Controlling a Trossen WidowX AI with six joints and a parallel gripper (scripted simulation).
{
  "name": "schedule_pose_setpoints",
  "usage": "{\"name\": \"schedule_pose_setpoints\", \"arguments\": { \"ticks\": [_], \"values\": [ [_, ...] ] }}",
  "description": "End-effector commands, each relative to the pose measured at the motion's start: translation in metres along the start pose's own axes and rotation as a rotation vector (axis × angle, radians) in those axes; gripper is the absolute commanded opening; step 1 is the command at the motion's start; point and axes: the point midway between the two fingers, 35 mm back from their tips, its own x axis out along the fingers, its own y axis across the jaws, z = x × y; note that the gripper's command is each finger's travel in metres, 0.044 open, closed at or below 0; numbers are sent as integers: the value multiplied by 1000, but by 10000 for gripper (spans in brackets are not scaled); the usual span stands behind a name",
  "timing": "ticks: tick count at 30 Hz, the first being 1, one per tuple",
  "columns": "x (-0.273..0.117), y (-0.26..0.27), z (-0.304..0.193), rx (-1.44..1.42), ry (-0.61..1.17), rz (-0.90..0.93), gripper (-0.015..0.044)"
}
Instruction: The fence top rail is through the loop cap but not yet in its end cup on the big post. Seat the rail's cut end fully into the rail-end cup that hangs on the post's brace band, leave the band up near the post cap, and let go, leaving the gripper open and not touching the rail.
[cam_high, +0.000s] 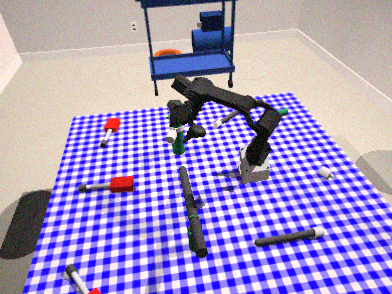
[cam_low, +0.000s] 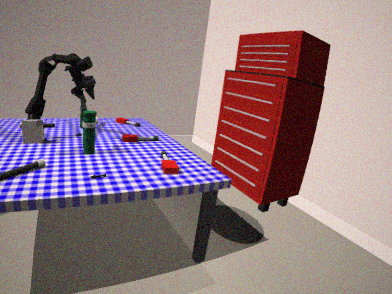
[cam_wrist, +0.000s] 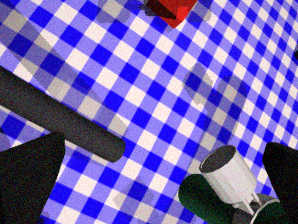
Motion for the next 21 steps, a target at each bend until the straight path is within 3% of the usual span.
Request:
{"name": "schedule_pose_setpoints", "arguments": {
  "ticks": [1, 5, 15, 21],
  "values": [
    [13, -42, -24, -362, 66, -53, 440],
    [23, -73, -45, -659, 128, -77, 440],
    [23, -74, -46, -673, 131, -77, 440],
    [51, -65, -58, -673, 130, -77, 440]
  ]
}}
